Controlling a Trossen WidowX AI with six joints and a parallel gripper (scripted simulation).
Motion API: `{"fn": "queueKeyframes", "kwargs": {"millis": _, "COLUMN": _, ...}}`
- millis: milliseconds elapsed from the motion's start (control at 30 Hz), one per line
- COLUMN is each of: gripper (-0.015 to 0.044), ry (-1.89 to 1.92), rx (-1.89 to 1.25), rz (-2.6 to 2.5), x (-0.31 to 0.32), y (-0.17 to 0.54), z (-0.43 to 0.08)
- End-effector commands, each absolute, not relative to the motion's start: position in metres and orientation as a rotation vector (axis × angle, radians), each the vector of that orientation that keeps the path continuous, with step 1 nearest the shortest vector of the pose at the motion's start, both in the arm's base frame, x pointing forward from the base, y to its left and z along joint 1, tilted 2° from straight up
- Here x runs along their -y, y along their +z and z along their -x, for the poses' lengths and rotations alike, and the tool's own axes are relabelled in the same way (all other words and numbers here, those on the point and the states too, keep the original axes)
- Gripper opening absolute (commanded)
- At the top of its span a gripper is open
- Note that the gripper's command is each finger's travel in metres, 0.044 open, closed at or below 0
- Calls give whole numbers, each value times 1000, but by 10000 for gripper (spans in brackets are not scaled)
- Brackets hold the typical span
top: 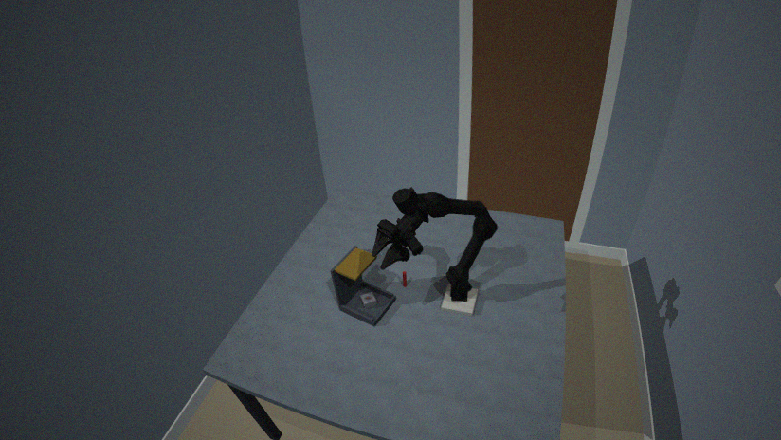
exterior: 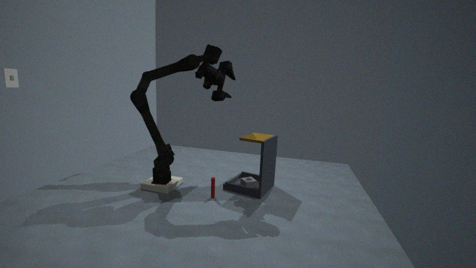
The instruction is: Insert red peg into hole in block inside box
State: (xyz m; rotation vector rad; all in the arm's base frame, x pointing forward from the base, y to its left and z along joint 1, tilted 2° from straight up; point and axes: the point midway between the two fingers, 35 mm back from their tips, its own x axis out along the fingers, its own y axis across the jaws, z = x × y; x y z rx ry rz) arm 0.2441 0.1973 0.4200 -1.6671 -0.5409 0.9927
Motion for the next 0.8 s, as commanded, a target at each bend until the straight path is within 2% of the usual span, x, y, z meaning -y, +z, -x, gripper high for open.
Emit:
{"fn": "queueKeyframes", "kwargs": {"millis": 0, "gripper": 440, "ry": 961, "rx": 503, "rz": 1721, "x": -188, "y": 409, "z": -251}}
{"fn": "queueKeyframes", "kwargs": {"millis": 767, "gripper": 440, "ry": 826, "rx": 169, "rz": 2076, "x": -115, "y": 317, "z": -283}}
